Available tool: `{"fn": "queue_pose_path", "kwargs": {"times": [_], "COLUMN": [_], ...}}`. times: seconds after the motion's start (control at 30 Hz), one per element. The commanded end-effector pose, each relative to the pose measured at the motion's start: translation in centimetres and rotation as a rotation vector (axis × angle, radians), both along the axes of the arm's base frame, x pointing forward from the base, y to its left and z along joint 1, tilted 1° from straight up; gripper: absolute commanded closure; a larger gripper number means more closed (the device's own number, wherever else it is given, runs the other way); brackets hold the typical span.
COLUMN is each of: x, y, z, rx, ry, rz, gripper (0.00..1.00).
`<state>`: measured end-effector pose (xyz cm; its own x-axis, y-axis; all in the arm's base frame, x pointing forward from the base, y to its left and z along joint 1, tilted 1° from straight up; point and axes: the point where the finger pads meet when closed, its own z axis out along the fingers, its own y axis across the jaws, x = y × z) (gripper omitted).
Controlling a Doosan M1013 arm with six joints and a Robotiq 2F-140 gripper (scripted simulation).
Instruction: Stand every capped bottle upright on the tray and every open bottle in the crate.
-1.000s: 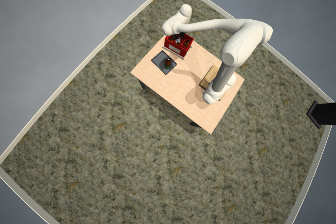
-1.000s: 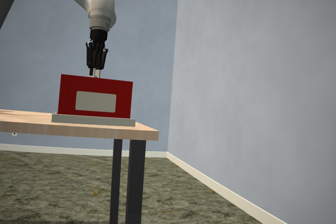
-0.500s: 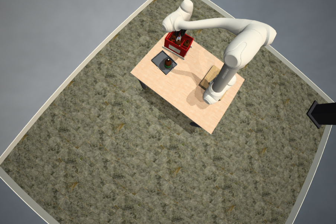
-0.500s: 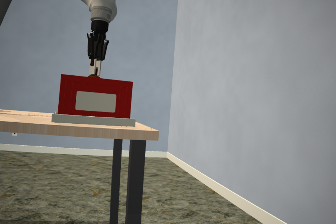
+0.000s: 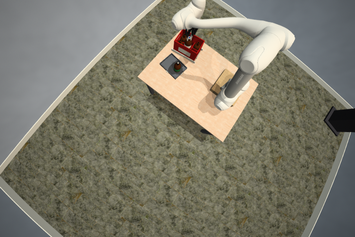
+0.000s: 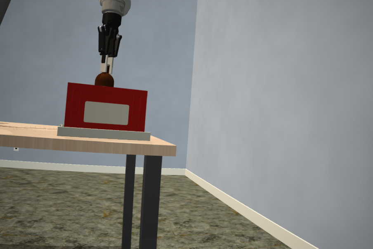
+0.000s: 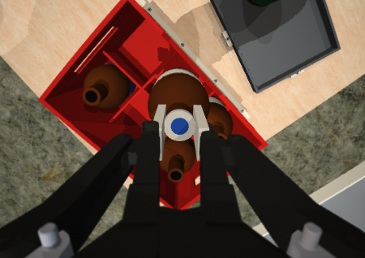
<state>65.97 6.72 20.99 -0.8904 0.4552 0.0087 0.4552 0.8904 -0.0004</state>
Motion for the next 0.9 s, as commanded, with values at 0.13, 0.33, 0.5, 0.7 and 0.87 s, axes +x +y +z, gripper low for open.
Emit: {"fn": "queue_pose_path", "kwargs": {"times": [0.13,0.33,0.5,0.7,0.87], "x": [0.0,0.0,0.0,0.0,0.2], "y": [0.0,0.0,0.0,0.0,0.2], "z": [2.5,3.4,4.5,6.0,6.2], "rx": [0.0,0.0,0.0,0.0,0.0], "ry": [0.0,0.0,0.0,0.0,0.0], "rz": [0.0,0.0,0.0,0.0,0.0], "gripper": [1.0,1.0,1.0,1.0,1.0]}}
